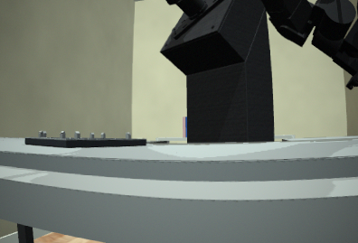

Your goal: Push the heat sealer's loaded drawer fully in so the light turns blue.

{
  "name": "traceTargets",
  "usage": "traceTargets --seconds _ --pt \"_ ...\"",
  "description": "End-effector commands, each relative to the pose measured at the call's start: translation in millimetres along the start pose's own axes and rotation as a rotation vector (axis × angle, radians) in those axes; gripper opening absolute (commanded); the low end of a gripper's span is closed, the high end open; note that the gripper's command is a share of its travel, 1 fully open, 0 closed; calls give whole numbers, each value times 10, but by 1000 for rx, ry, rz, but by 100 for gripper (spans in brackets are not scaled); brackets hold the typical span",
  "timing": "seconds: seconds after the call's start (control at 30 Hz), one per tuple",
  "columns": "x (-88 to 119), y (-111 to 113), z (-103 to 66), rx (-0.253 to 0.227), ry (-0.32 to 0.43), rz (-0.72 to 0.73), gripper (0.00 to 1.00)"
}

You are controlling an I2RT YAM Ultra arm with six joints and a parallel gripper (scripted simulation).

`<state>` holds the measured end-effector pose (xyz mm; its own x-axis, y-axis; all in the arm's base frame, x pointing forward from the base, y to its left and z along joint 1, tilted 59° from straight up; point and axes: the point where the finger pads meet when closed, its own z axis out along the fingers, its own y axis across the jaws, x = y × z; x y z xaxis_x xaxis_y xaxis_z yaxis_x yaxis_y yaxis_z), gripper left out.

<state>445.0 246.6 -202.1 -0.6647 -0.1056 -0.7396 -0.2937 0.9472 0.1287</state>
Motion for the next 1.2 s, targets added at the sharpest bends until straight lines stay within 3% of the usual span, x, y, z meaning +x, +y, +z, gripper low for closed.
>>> traceTargets --seconds 0.0,0.7,1.17 --pt "40 55 172 9 11 -11 0" --pt "40 55 172 9 11 -11 0" --pt "55 233 322 -10 15 -8 0"
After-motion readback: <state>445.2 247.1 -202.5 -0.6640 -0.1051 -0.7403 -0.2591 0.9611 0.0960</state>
